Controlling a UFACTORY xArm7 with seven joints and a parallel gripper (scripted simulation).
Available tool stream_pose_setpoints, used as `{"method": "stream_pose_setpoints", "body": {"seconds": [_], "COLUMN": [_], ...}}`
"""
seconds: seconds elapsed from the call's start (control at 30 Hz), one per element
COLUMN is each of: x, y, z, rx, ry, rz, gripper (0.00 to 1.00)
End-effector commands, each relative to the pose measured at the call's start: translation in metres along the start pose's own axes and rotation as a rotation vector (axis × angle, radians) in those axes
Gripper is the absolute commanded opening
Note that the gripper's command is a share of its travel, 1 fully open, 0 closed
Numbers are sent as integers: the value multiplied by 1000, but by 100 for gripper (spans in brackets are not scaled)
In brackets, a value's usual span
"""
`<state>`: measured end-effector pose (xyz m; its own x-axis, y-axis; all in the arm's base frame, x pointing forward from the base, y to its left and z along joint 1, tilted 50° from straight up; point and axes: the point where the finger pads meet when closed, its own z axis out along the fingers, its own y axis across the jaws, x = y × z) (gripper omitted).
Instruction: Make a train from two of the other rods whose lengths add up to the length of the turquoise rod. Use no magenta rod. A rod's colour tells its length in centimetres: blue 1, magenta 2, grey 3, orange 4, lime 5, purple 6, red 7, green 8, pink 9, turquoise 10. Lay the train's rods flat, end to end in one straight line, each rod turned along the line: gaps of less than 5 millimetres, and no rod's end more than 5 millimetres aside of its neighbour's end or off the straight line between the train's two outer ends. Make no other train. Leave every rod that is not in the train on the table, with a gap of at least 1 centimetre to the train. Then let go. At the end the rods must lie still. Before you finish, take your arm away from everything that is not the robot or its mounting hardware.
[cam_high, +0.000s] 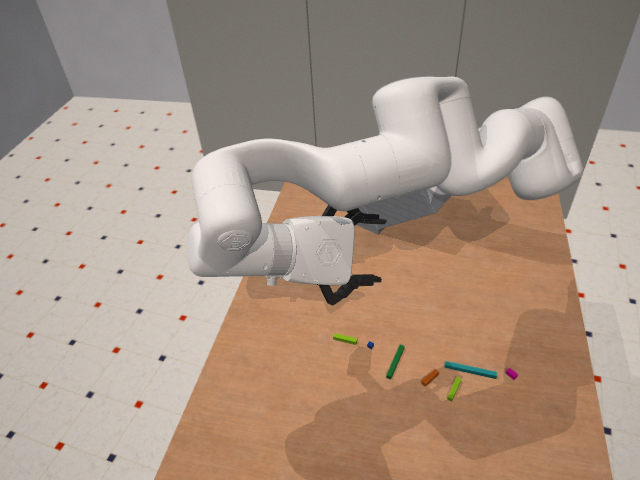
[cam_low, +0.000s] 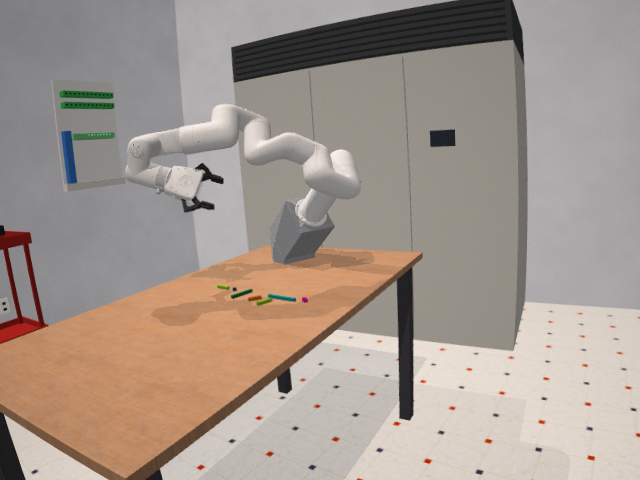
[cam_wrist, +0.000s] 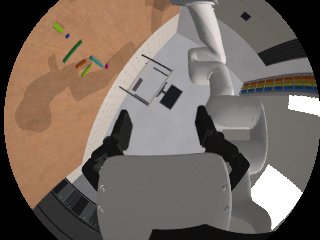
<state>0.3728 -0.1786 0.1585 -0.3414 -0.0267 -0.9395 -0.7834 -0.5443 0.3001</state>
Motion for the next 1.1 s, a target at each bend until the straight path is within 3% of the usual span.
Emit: {"method": "stream_pose_setpoints", "body": {"seconds": [0.0, 0.7, 0.87, 1.07], "x": [-1, 0, 3, 10], "y": [1, 0, -8, -27], "z": [-1, -1, -2, -4], "rx": [3, 9, 47, 134], "ry": [2, 3, 2, -10], "rz": [0, 9, 63, 192], "gripper": [100, 100, 100, 100]}}
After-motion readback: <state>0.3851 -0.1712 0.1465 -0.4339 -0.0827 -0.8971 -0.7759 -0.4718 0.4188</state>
